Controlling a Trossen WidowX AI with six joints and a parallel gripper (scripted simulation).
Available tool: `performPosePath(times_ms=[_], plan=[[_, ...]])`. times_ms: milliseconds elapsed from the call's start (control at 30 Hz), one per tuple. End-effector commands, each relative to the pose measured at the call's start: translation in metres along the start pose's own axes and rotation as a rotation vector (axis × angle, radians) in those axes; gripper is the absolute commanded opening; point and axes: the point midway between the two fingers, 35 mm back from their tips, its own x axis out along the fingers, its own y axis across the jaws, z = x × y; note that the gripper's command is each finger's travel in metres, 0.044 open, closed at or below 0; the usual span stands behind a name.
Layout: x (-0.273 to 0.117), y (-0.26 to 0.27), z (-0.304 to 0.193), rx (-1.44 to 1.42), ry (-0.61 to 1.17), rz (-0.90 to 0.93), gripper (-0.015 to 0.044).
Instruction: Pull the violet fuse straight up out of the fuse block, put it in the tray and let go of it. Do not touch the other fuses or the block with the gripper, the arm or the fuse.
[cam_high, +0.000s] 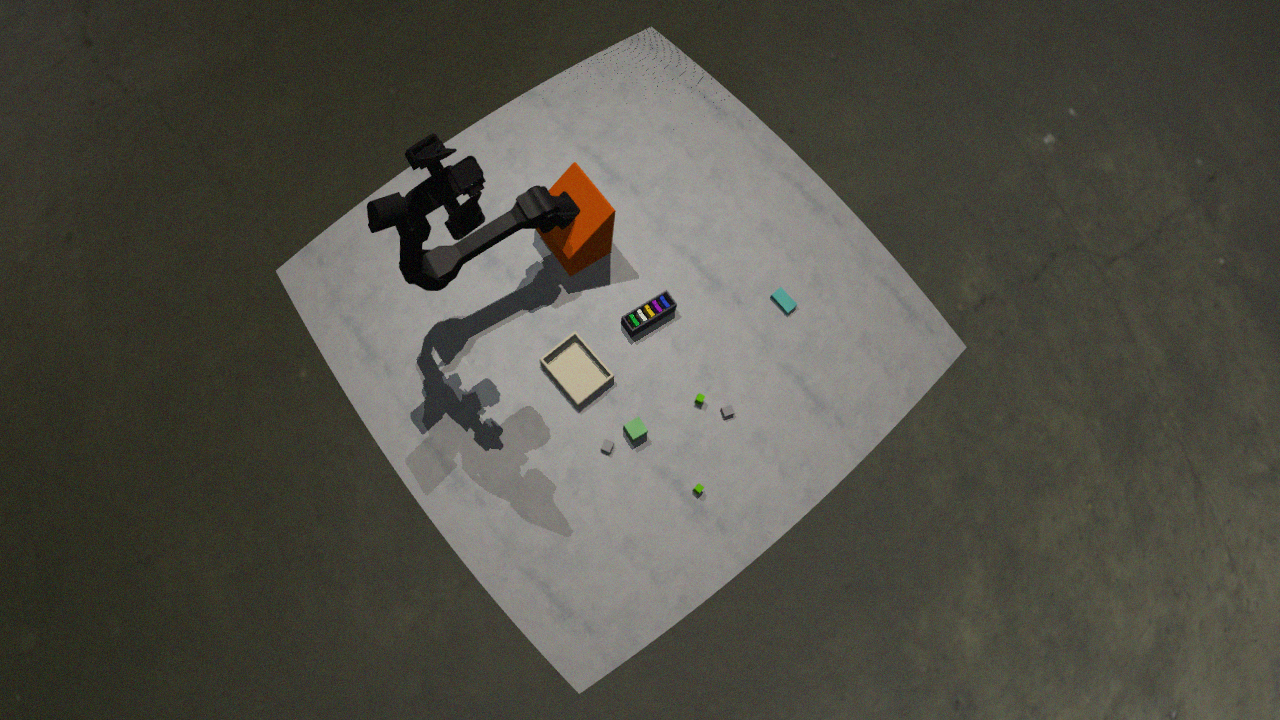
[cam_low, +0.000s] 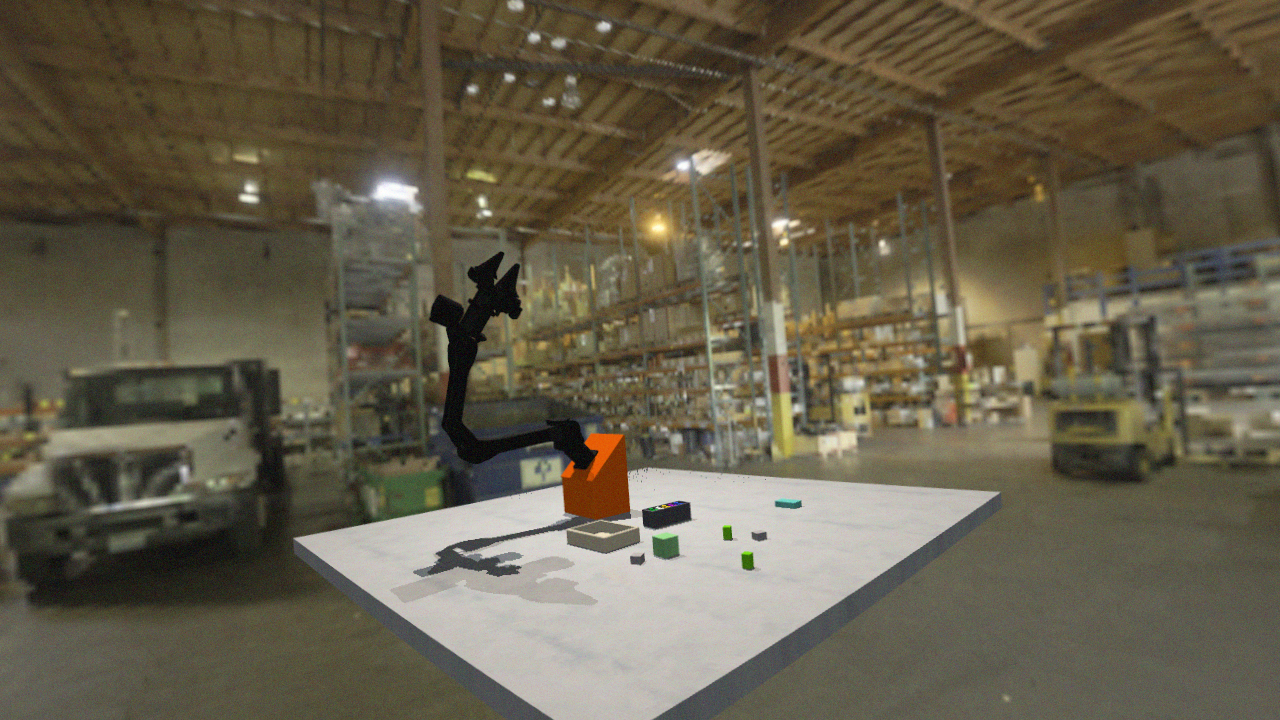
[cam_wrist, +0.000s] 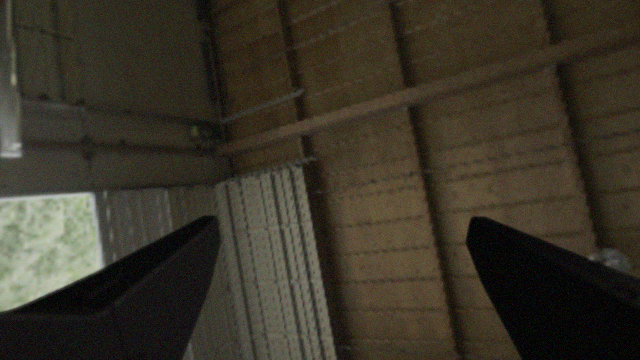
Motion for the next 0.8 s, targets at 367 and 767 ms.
performPosePath(times_ms=[367,767], plan=[[0.086,0.091,0.127,0.483,-0.167,0.503,0.0085],[0.086,0.257,0.238,0.983,0.116,1.173,0.0074]])
